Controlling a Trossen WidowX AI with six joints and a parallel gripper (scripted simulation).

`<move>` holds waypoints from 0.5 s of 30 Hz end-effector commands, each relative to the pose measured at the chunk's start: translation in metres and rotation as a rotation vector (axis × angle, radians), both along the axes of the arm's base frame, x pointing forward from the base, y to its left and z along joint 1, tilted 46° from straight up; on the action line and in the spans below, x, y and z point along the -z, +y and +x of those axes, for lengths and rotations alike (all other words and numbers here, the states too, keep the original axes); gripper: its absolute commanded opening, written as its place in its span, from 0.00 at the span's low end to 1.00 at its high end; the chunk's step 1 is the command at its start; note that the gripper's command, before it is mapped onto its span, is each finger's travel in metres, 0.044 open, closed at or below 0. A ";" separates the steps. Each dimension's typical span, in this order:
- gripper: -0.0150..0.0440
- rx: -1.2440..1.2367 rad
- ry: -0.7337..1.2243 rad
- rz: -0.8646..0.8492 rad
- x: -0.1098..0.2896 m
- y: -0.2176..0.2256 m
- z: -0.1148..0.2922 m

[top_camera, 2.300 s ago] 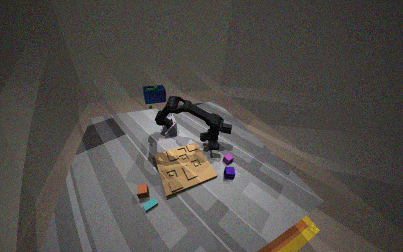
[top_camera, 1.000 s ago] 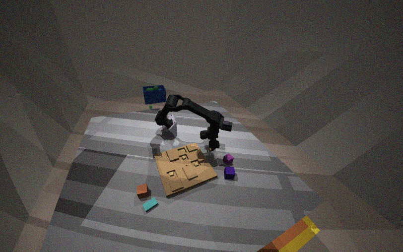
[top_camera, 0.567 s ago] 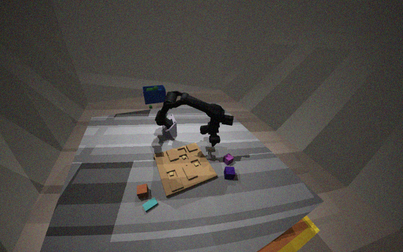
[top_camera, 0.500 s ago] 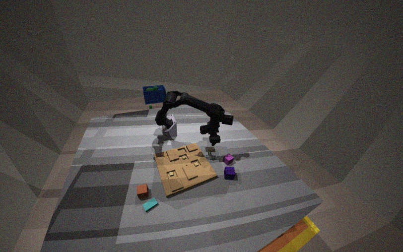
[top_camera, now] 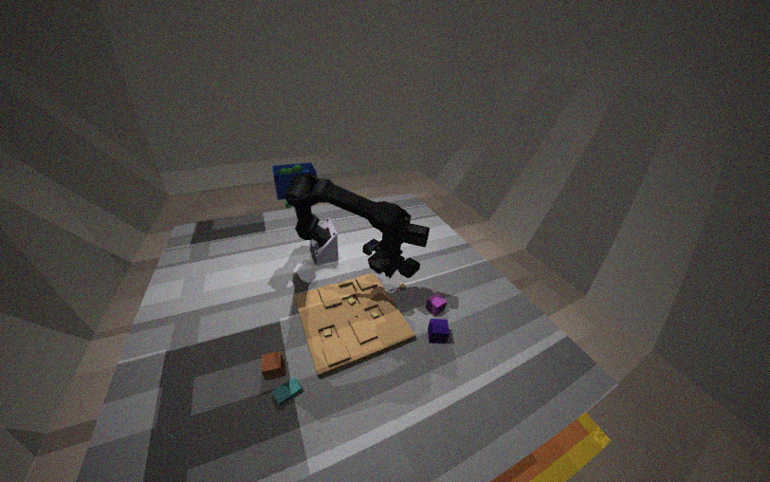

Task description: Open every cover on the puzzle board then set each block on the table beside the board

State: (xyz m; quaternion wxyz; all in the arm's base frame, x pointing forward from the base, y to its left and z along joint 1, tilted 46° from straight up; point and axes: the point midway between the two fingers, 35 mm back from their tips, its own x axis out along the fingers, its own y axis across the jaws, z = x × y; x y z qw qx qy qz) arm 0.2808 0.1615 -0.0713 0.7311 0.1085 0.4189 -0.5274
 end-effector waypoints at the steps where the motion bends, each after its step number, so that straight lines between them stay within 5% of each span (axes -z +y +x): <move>1: 0.25 -0.205 0.199 -0.035 -0.017 -0.021 0.003; 15: 0.25 -0.846 0.813 -0.131 -0.067 -0.082 0.003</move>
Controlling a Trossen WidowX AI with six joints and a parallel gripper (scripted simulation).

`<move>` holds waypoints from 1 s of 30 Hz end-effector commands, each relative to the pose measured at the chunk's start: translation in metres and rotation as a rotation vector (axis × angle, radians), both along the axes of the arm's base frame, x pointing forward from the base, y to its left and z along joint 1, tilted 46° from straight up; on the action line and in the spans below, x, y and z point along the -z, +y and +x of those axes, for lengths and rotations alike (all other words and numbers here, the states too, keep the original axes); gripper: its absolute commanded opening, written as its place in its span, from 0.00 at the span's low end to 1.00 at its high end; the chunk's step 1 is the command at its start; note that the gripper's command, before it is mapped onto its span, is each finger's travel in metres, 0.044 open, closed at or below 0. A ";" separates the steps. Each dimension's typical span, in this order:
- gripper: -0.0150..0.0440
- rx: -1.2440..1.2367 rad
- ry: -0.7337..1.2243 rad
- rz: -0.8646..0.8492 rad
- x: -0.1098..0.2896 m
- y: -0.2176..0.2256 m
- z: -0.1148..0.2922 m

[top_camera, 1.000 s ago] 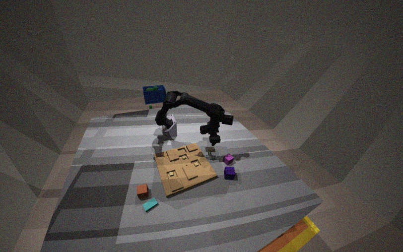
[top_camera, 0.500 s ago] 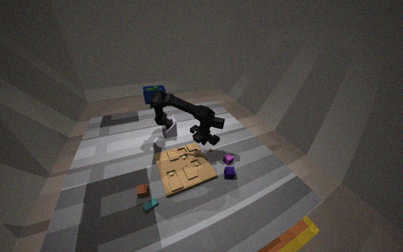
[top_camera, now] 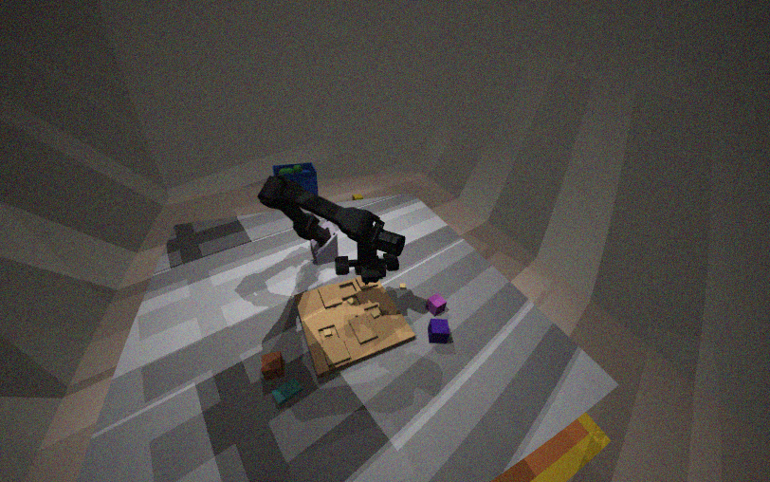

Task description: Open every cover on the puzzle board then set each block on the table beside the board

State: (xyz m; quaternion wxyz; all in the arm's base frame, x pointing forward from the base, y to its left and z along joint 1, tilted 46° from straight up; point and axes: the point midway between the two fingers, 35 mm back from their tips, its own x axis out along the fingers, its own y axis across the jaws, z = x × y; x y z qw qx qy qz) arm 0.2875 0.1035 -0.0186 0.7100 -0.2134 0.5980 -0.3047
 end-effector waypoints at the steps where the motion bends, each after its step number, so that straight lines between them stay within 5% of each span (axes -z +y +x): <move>1: 0.25 -0.268 0.272 -0.051 -0.017 -0.028 -0.005; 6: 0.25 -0.442 0.447 -0.076 -0.028 -0.043 -0.008; 30: 0.25 -0.441 0.446 -0.078 0.008 -0.077 -0.001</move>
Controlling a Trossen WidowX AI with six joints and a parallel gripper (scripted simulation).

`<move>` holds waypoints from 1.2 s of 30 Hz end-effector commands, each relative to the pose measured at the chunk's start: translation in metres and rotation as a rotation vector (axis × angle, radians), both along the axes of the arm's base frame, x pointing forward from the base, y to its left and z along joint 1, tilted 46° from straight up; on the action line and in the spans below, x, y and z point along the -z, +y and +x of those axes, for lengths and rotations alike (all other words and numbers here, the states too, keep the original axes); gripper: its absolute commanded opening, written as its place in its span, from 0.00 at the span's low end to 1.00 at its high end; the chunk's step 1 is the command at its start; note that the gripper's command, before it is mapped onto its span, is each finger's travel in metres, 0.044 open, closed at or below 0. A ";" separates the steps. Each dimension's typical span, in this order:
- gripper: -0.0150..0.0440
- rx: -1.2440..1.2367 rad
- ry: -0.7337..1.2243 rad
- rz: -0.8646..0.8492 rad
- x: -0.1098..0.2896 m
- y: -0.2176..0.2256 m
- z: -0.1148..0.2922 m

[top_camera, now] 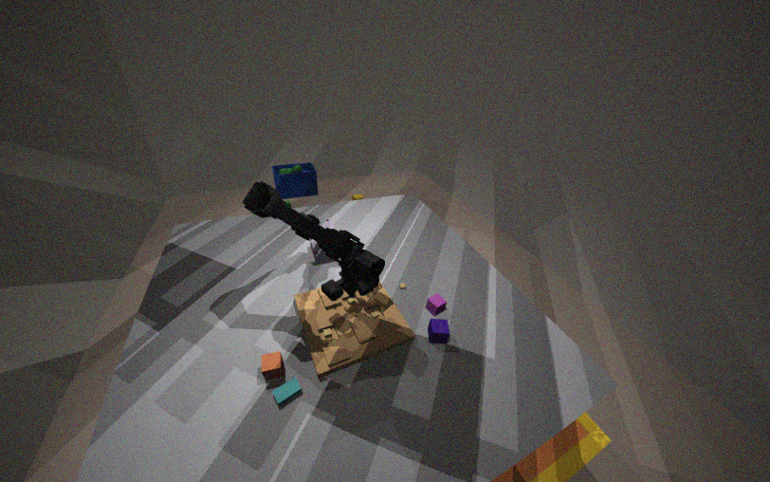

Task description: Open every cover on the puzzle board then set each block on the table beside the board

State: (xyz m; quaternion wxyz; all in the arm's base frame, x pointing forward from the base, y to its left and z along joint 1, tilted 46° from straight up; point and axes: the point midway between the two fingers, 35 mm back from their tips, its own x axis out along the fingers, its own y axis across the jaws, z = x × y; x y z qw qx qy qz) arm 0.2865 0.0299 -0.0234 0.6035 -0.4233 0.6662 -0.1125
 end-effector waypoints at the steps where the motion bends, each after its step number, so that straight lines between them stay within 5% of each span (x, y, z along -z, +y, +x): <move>1: 0.25 -0.005 0.004 -0.005 0.004 -0.004 0.000; 36: 0.25 0.057 -0.058 0.002 0.012 -0.015 0.008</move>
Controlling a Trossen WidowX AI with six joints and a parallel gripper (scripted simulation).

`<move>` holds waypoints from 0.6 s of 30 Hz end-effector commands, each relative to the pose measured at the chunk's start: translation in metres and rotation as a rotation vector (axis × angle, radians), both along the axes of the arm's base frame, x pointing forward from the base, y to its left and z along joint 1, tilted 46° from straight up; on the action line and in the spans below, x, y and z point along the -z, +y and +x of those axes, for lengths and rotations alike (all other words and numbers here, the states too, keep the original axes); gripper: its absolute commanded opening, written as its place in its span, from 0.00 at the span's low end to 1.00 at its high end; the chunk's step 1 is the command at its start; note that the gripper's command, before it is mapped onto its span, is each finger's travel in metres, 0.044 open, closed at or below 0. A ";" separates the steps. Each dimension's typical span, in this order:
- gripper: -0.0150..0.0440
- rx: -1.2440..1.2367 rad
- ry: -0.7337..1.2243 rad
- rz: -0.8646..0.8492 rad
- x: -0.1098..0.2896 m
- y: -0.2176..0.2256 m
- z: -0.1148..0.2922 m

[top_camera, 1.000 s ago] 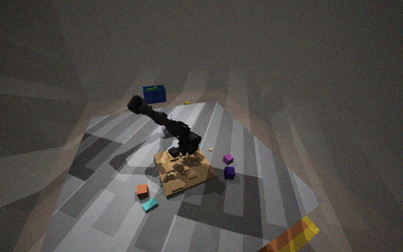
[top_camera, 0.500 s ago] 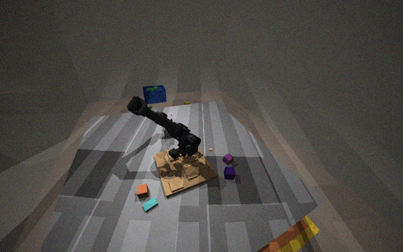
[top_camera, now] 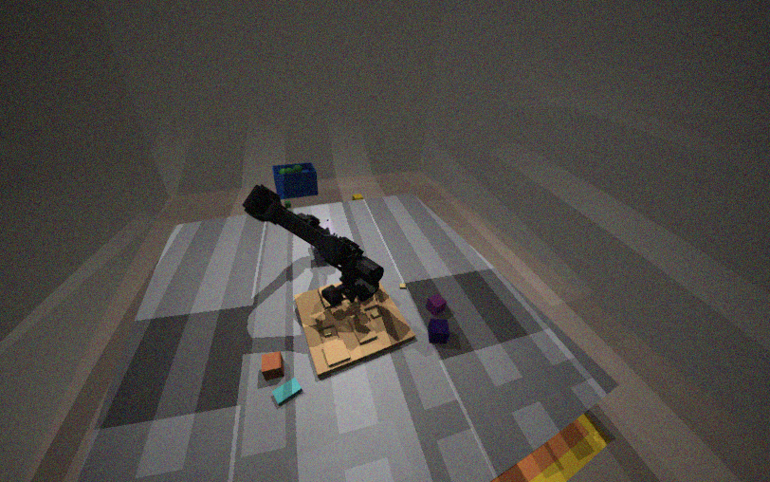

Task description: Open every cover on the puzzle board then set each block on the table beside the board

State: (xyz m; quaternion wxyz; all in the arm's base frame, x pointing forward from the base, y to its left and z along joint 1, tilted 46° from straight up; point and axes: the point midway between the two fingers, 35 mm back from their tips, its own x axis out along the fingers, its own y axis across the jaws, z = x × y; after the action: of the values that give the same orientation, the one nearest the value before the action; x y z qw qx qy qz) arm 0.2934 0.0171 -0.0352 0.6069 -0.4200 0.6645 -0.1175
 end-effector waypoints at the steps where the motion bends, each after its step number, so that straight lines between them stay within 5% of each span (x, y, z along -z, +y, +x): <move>1: 0.25 0.092 -0.089 0.008 0.000 -0.002 0.001; 14: 0.25 0.987 -0.979 0.121 -0.001 -0.003 0.002; 18: 0.25 1.093 -1.084 0.134 -0.001 -0.003 0.002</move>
State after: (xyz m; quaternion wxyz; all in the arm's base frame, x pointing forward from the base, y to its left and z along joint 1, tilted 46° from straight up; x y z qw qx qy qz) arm 0.2943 0.0169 -0.0345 0.7387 -0.0248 0.4933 -0.4586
